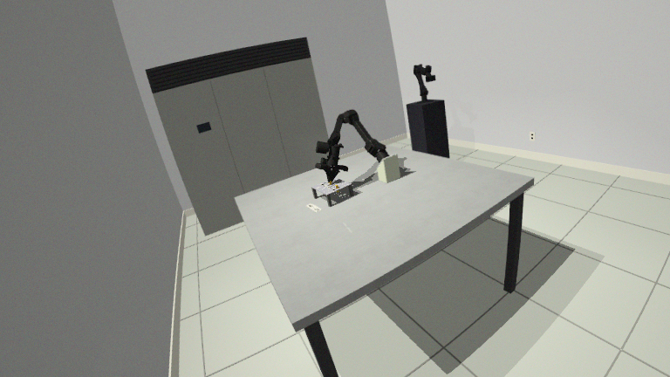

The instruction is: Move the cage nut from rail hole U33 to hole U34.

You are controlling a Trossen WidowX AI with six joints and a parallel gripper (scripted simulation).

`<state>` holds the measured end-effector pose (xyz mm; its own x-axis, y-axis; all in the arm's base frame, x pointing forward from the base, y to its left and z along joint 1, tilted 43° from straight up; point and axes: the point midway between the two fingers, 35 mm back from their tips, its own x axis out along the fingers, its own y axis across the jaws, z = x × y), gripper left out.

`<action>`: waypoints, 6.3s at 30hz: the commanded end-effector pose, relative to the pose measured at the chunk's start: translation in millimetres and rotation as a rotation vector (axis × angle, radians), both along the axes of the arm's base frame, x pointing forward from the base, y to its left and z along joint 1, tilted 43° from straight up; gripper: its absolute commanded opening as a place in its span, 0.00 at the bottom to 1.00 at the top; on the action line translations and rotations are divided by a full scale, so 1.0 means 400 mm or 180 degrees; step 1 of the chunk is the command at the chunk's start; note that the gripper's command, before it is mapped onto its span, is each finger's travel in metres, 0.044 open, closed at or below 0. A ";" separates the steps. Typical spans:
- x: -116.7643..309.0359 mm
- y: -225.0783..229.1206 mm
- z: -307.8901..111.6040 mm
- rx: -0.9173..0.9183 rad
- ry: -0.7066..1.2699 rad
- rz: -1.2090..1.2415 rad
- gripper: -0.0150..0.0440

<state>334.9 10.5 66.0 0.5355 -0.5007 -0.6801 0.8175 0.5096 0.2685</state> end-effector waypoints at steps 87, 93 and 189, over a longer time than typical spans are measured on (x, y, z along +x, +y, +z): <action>-0.005 -0.001 -0.001 0.0065 -0.0187 0.0210 0.31; -0.004 -0.001 -0.001 0.0065 -0.0183 0.0206 0.31; 0.016 0.008 0.006 0.0016 0.0007 0.0021 0.31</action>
